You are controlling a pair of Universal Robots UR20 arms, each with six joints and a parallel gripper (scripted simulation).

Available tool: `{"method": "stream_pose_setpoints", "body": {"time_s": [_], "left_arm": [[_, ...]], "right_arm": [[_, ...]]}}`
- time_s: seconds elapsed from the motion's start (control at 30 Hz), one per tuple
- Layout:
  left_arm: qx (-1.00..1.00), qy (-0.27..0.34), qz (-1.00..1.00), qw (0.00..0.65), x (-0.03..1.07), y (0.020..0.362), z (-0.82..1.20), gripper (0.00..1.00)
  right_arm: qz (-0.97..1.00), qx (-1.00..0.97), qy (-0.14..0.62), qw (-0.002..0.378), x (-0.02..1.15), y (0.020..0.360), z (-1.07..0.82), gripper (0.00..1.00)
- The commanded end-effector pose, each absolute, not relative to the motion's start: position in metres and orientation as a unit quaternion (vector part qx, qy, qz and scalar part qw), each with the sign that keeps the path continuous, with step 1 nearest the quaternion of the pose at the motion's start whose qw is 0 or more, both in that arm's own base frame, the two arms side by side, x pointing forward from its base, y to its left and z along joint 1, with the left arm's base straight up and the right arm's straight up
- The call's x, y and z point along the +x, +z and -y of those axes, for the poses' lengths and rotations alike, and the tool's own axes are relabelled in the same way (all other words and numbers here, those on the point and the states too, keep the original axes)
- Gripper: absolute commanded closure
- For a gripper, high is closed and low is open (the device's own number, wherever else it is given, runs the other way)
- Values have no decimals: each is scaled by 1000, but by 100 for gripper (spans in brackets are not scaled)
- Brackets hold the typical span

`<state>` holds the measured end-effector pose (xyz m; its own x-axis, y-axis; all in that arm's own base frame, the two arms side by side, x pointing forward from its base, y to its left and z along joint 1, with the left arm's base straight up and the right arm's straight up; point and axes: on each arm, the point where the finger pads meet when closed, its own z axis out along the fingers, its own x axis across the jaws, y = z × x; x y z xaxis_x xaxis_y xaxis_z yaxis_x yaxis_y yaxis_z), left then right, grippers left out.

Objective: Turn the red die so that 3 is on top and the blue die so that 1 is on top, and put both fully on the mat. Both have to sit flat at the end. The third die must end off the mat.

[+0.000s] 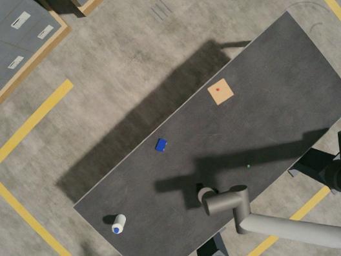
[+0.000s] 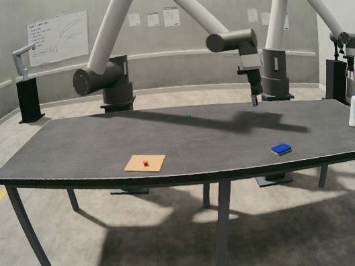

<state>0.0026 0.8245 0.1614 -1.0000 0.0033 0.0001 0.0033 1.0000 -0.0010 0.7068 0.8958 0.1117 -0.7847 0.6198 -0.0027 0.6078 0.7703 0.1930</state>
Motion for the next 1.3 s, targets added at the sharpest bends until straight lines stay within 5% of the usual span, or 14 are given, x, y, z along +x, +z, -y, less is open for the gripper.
{"method": "stream_pose_setpoints", "body": {"time_s": [0.0,0.83,1.27], "left_arm": [[-2,0,1000,0,3,162,-825,0],[-2,0,1000,0,3,162,-825,0],[-2,0,1000,0,3,162,-825,0]], "right_arm": [[-929,322,174,60,708,111,-899,66],[-847,293,419,145,704,109,-893,66],[-810,281,487,169,702,109,-891,66]]}}
